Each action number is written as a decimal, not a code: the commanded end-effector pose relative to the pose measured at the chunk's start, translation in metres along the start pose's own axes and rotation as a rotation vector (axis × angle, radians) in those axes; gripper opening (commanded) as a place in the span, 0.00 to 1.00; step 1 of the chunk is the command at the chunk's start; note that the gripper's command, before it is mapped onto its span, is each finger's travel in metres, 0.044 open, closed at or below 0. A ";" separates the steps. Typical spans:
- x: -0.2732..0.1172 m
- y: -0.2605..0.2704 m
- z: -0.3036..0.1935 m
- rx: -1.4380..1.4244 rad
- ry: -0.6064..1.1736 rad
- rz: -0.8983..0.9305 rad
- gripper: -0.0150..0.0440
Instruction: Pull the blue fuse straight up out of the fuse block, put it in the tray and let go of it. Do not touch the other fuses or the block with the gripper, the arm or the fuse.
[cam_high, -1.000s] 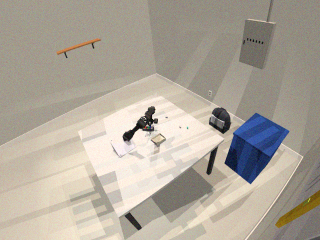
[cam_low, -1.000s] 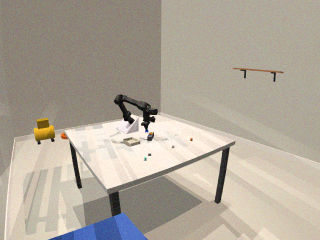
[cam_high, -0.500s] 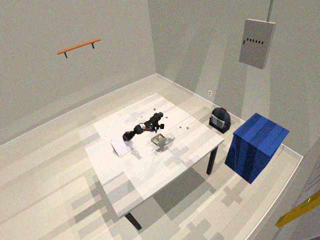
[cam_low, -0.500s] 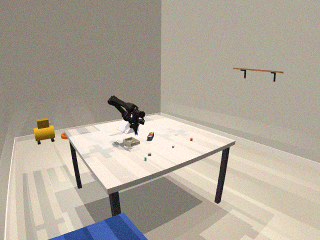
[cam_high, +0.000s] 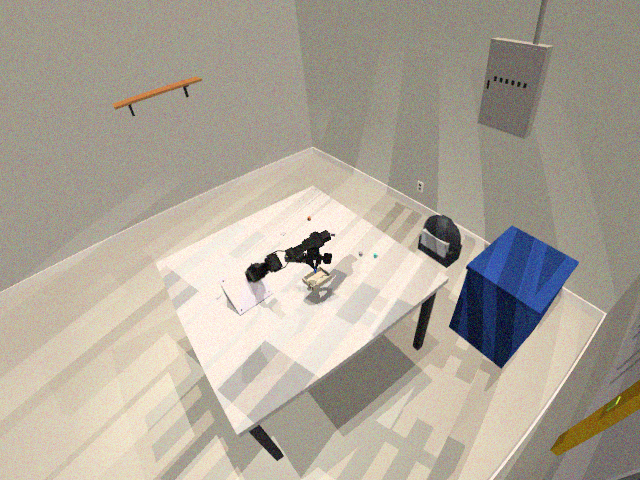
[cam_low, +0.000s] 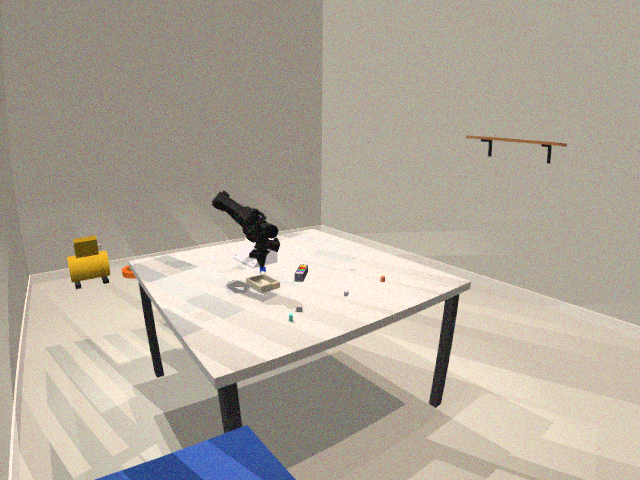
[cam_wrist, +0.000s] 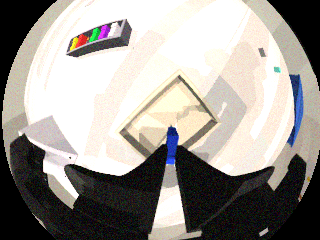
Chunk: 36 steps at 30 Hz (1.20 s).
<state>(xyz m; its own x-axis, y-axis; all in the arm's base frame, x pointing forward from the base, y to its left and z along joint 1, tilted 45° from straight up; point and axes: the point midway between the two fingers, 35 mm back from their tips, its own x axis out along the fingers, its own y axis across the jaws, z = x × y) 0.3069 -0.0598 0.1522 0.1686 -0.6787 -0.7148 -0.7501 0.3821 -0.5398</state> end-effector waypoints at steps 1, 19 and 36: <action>0.005 -0.001 -0.001 -0.003 0.000 -0.005 0.25; 0.033 -0.001 -0.002 -0.003 0.001 -0.007 0.25; -0.004 -0.001 -0.001 -0.003 0.000 -0.005 0.81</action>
<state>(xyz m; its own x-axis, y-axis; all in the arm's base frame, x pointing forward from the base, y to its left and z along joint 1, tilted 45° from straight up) 0.3064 -0.0756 0.1387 0.1530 -0.6844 -0.7128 -0.7554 0.3841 -0.5310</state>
